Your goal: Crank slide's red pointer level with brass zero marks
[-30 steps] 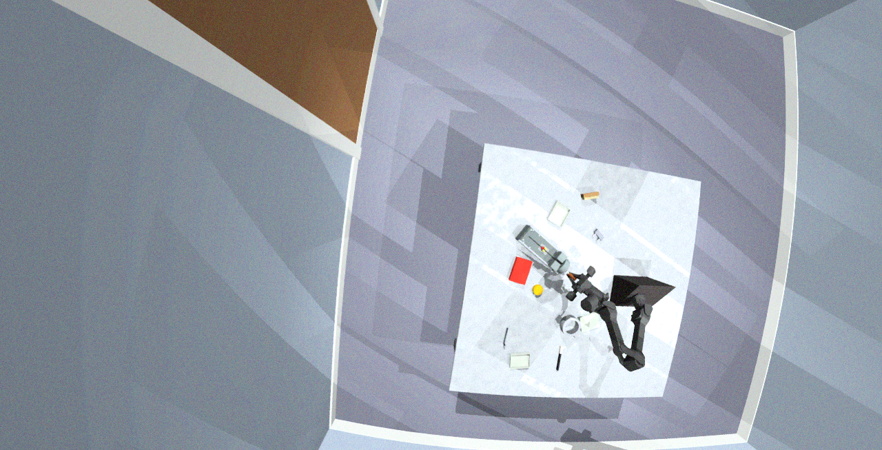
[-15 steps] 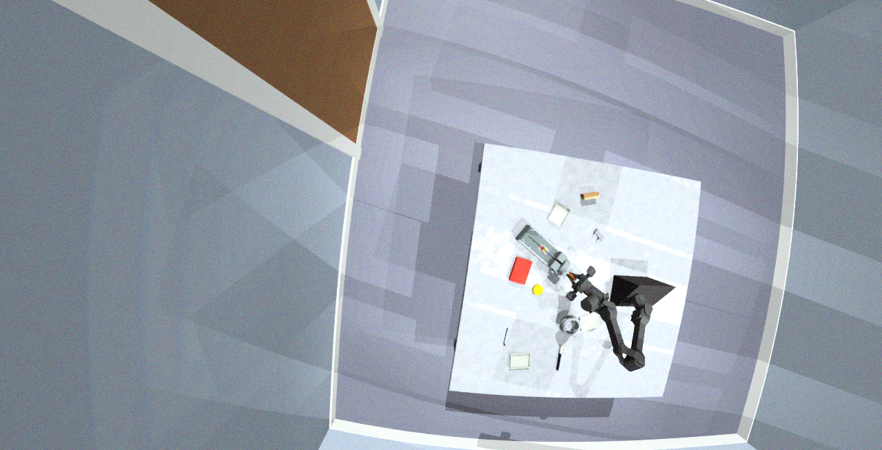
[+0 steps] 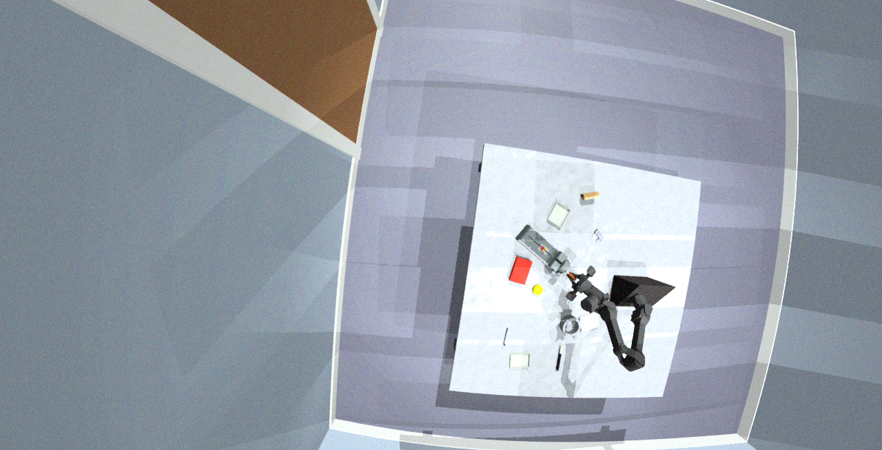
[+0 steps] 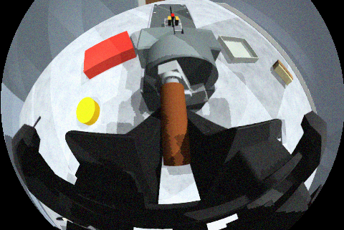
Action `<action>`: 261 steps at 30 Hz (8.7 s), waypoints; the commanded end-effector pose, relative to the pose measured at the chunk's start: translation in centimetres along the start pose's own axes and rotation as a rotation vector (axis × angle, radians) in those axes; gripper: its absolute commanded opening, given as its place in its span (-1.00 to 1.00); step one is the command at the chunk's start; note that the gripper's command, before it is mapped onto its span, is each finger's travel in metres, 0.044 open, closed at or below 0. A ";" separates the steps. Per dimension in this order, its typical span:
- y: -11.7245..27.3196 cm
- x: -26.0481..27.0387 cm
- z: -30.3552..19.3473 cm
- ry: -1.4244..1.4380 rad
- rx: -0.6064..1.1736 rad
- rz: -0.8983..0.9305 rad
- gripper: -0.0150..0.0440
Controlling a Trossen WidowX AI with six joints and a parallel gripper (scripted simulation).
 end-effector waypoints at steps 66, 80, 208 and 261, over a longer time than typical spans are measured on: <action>0.0 0.0 0.0 -0.001 0.000 -0.001 0.93; 3.6 -0.9 3.6 0.001 -0.001 -0.003 1.00; 3.5 -0.9 3.7 0.006 -0.004 -0.008 1.00; 0.1 -0.1 0.2 0.004 -0.004 -0.005 -0.49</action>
Point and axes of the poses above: the point midway between the two fingers, 35 mm back from their tips, its own y axis back along the fingers, its own x axis across the jaws, z = x × y, the point moved 9 cm from there along y, back along the fingers, and after that the axes turned 14 degrees about y, right-handed, at the moved point
